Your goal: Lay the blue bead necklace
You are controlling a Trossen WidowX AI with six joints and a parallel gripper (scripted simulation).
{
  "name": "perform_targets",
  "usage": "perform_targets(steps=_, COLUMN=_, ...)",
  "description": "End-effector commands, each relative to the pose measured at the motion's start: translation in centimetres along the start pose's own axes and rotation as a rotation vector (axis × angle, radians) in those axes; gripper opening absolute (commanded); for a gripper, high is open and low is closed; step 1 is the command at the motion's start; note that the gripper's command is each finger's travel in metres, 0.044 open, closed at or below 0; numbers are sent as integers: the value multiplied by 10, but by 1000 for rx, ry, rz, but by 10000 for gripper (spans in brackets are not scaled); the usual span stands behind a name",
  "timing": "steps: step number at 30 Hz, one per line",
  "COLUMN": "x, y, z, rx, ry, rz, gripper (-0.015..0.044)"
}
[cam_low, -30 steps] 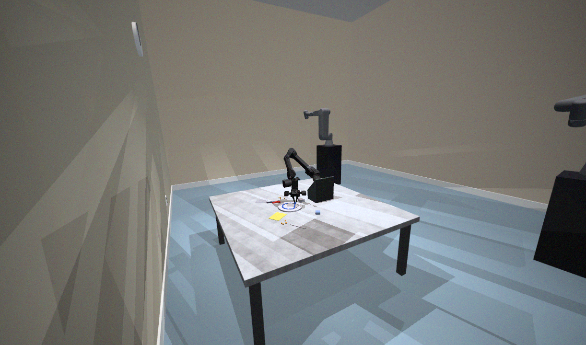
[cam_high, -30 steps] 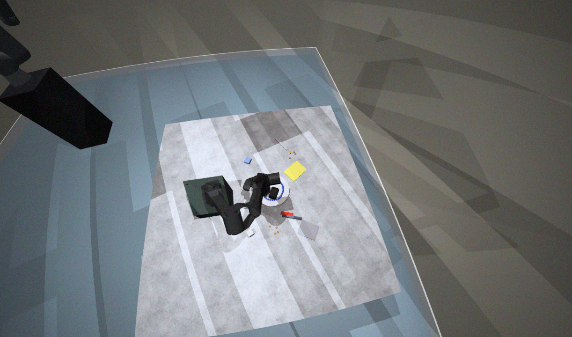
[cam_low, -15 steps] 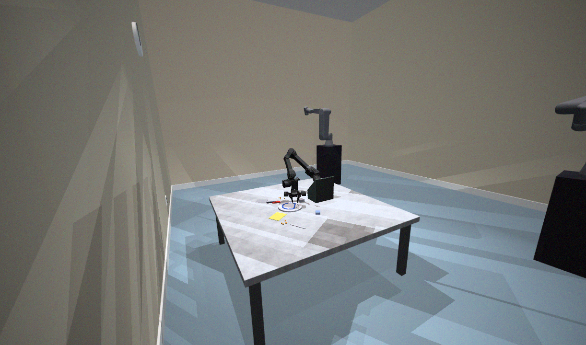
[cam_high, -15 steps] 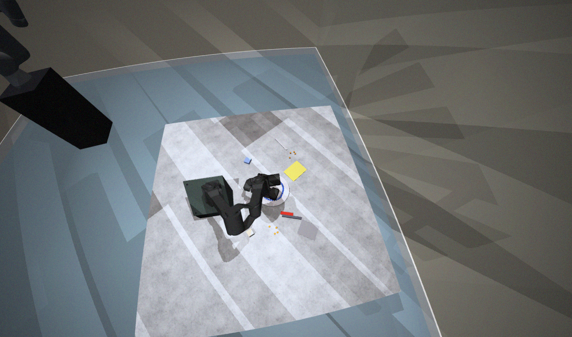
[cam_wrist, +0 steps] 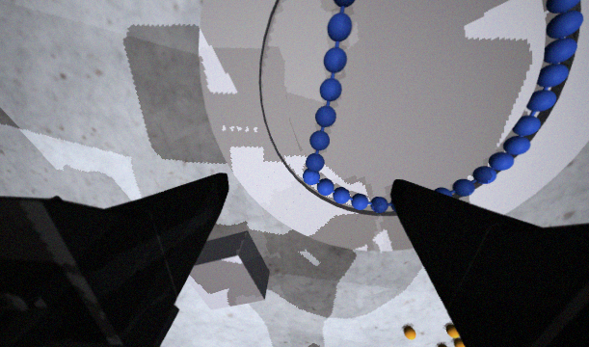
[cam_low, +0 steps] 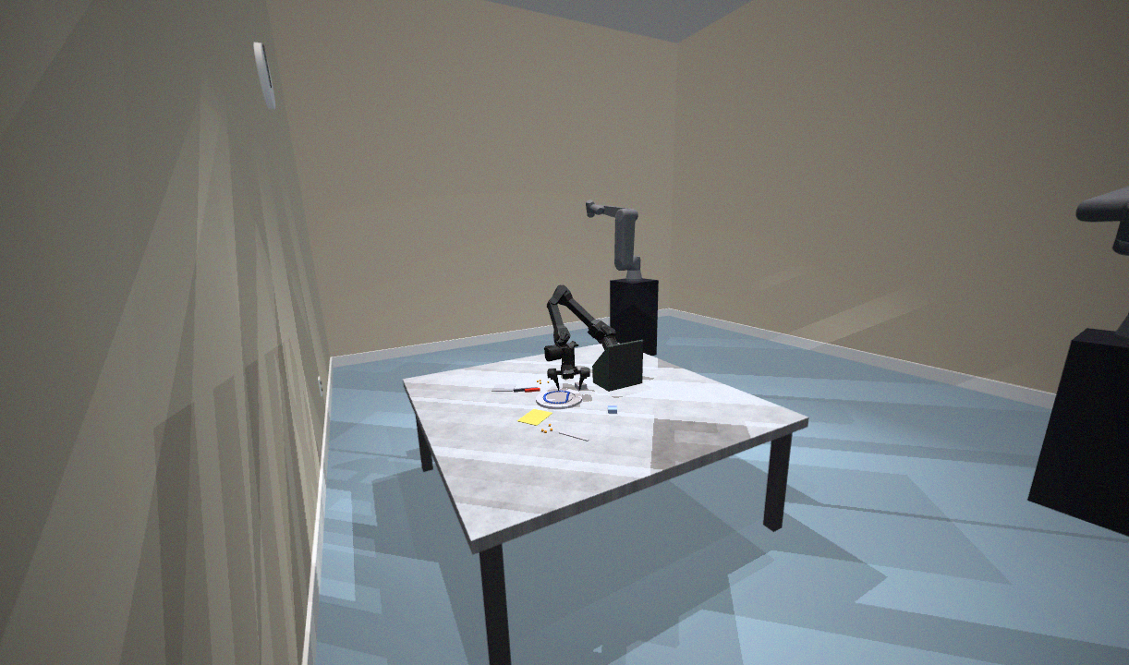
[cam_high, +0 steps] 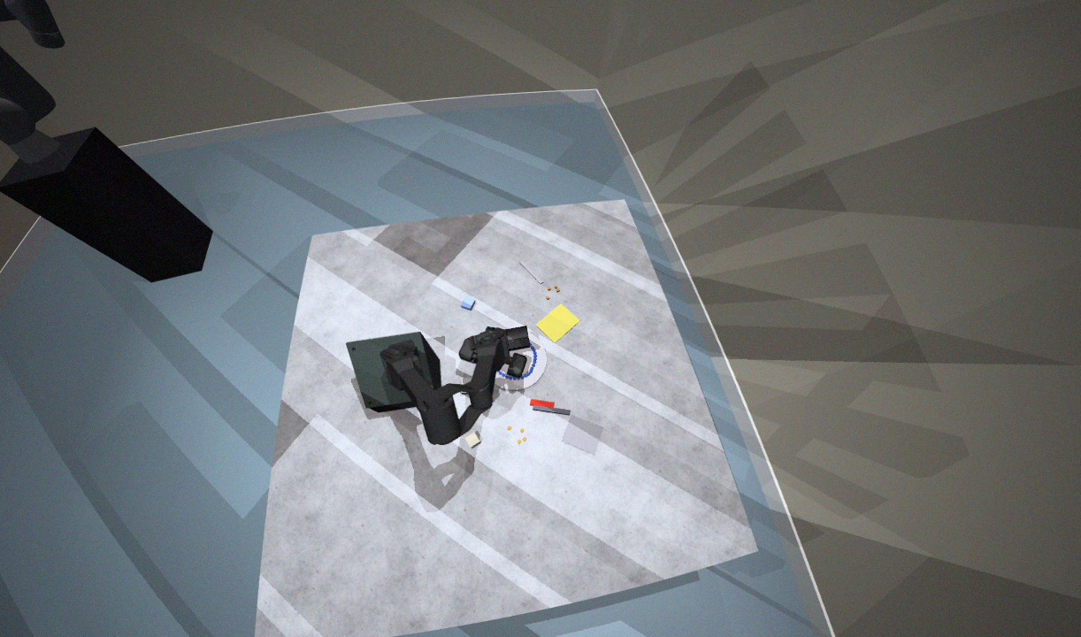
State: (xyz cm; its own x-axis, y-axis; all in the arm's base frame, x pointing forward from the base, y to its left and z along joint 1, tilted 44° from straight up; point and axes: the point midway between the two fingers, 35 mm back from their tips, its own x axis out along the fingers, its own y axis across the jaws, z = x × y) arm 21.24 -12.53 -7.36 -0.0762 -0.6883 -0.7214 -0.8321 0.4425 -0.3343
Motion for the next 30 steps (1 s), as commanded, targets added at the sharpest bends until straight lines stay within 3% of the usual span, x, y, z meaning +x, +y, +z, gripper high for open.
perform_targets(steps=1, x=-1, y=-1, z=-1, rx=5, ry=3, rz=-5, gripper=440)
perform_targets(steps=12, x=-1, y=-1, z=-1, rx=5, ry=3, rz=-5, gripper=440)
perform_targets(steps=24, x=-27, y=-14, z=78, rx=266, ry=-7, rz=-3, gripper=125)
perform_targets(steps=30, x=-34, y=-12, z=96, rx=328, ry=-4, rz=-5, gripper=120)
